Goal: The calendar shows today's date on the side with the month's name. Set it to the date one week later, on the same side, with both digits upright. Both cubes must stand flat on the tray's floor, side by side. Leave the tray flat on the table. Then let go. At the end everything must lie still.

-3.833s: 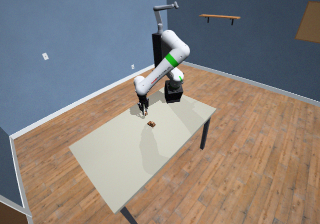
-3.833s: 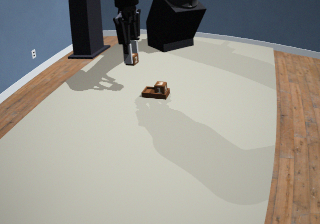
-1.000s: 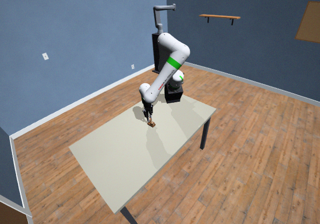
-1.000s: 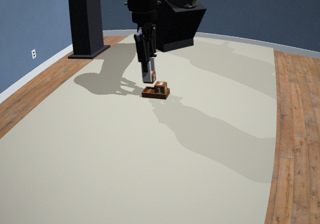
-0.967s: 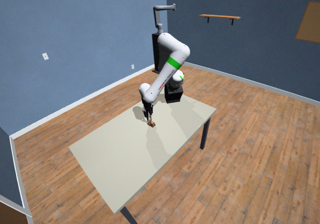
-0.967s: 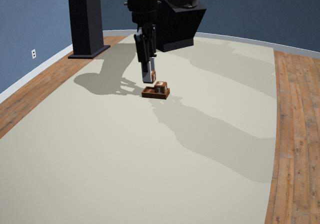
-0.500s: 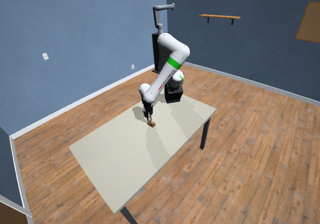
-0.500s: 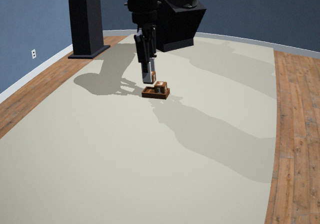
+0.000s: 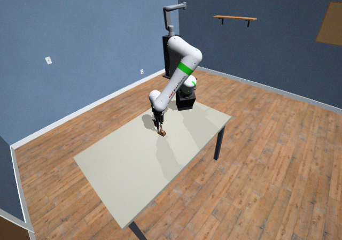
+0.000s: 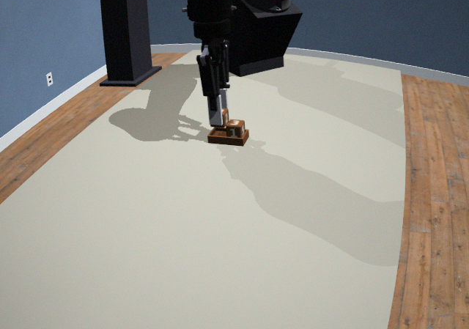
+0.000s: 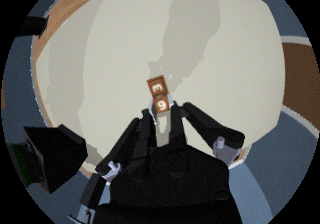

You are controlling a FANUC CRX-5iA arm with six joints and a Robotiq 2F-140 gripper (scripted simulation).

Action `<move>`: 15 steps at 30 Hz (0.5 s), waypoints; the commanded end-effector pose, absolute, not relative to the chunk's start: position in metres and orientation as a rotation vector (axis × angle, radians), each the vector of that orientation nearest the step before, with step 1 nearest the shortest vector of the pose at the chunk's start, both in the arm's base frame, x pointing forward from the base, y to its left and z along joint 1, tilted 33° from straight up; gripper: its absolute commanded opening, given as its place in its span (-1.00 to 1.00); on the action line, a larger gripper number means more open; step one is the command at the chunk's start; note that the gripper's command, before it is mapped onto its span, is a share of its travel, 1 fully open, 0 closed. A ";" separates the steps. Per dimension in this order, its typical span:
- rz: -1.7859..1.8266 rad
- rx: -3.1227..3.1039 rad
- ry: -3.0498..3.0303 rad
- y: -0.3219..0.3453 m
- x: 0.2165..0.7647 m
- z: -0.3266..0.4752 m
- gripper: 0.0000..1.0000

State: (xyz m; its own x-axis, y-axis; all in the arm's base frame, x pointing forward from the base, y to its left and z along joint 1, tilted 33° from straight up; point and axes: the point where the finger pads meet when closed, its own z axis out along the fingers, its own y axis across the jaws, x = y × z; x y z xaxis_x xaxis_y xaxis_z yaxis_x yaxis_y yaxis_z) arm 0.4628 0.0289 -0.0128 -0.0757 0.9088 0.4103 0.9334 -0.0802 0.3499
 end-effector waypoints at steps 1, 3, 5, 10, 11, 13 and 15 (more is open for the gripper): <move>-0.868 -2.106 -2.100 0.030 0.464 -0.015 -0.66; -0.868 -2.106 -2.100 0.030 0.464 -0.015 -0.66; -0.868 -2.106 -2.100 0.030 0.464 -0.016 -0.66; -0.868 -2.106 -2.100 0.032 0.466 -0.020 -0.66; -0.868 -2.106 -2.100 0.032 0.466 -0.020 -0.66; -0.868 -2.106 -2.100 0.033 0.467 -0.022 -0.66; -0.868 -2.106 -2.100 0.034 0.467 -0.023 -0.66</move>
State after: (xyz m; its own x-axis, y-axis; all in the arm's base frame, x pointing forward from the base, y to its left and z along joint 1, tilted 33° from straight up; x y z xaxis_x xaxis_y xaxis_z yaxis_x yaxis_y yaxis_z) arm 0.4666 0.0334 -0.0220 -0.0757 0.9088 0.4103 0.9333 -0.0802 0.3499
